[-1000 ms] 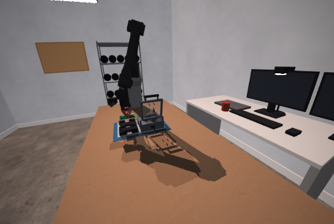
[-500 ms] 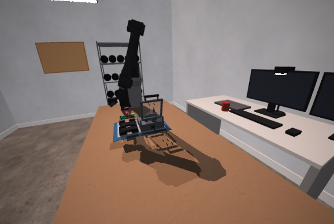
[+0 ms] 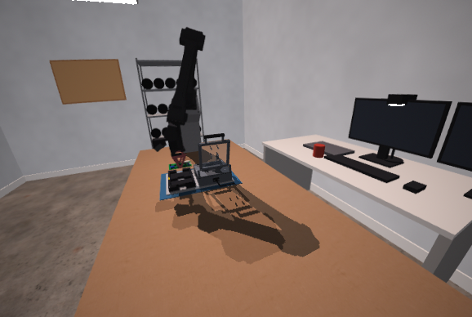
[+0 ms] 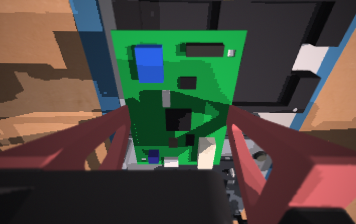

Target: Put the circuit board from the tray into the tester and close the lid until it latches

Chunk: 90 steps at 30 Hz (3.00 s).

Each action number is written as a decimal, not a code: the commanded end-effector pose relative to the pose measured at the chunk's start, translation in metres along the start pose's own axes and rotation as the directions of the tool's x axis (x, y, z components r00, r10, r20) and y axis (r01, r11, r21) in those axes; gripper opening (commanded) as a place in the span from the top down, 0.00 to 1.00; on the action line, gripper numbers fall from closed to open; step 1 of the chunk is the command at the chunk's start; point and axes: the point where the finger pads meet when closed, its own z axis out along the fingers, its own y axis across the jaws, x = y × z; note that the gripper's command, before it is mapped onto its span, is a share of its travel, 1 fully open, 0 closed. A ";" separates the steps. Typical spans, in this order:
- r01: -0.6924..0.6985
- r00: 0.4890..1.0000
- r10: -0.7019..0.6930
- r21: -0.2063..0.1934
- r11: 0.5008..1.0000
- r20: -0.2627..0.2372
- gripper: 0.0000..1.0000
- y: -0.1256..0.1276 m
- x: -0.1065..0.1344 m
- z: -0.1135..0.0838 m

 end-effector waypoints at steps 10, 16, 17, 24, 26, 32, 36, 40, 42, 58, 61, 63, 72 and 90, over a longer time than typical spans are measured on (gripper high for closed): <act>-0.024 0.999 0.024 -0.022 0.999 0.025 0.28 0.005 -0.009 -0.017; -0.024 0.999 0.024 -0.022 0.999 0.025 0.28 0.005 -0.009 -0.017; -0.024 0.999 0.024 -0.022 0.999 0.025 0.28 0.005 -0.009 -0.017; -0.024 0.999 0.024 -0.022 0.999 0.025 0.28 0.005 -0.009 -0.017; -0.026 0.999 0.027 -0.022 0.999 0.025 0.28 0.005 -0.009 -0.017; -0.037 0.999 0.037 -0.023 0.999 0.025 0.28 0.005 -0.009 -0.017; -0.037 0.999 0.037 -0.023 0.999 0.025 0.28 0.005 -0.009 -0.017; -0.037 0.999 0.037 -0.023 0.999 0.025 0.28 0.005 -0.009 -0.017; -0.037 0.999 0.037 -0.023 0.999 0.026 0.28 0.005 -0.008 -0.017; -0.022 1.000 0.022 -0.038 0.999 0.013 0.28 0.006 0.019 -0.016; -0.021 1.000 0.021 -0.040 0.999 0.011 0.28 0.005 0.027 -0.017; -0.021 1.000 0.021 -0.041 0.999 0.011 0.28 0.004 0.032 -0.017; -0.021 1.000 0.022 -0.043 0.999 0.008 0.28 -0.001 0.054 -0.019; -0.026 1.000 0.026 -0.043 0.999 0.004 0.28 -0.015 0.107 -0.024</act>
